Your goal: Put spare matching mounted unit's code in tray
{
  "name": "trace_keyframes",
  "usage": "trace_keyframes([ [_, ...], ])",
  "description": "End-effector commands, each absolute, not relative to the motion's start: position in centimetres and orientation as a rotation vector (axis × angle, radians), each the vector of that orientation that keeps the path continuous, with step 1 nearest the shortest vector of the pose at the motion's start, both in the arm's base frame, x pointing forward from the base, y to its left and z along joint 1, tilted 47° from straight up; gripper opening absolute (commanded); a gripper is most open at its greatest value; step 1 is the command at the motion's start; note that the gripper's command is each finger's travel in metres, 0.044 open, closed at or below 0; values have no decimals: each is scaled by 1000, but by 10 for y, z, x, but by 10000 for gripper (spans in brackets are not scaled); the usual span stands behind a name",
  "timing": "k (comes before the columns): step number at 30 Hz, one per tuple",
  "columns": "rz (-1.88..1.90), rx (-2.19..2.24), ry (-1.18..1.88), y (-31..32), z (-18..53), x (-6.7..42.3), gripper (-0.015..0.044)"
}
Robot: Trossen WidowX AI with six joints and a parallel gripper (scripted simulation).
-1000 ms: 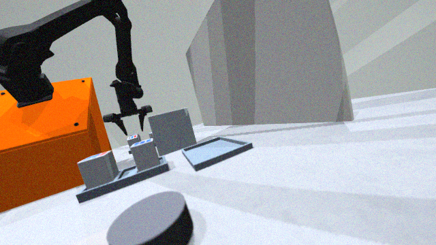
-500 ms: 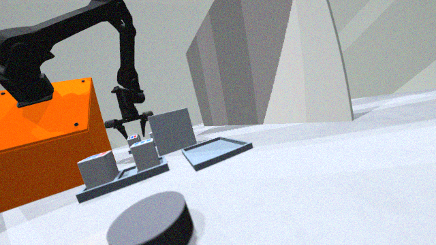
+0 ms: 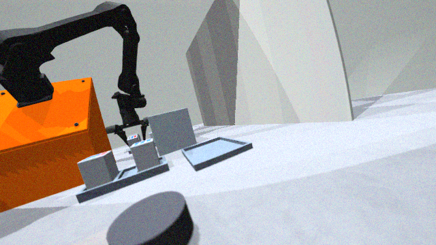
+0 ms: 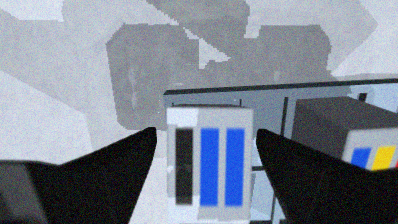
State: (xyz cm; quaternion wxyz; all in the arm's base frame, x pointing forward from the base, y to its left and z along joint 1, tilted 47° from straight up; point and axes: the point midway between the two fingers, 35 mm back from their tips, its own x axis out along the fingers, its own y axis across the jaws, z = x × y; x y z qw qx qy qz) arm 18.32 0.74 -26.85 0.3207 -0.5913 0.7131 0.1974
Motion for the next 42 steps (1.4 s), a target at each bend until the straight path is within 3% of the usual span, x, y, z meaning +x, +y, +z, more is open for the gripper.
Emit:
trace_keyframes([
  [1,521,-1565,1875,5,-270,182,300],
  [6,521,-1565,1875,5,-270,182,300],
  [11,520,-1557,1874,6,-270,182,169],
  [19,520,-1557,1874,6,-270,182,115],
  [24,520,-1557,1874,6,-270,182,0],
  [33,521,-1557,1873,10,-267,183,0],
  [42,526,-1560,1871,57,-224,190,0],
])
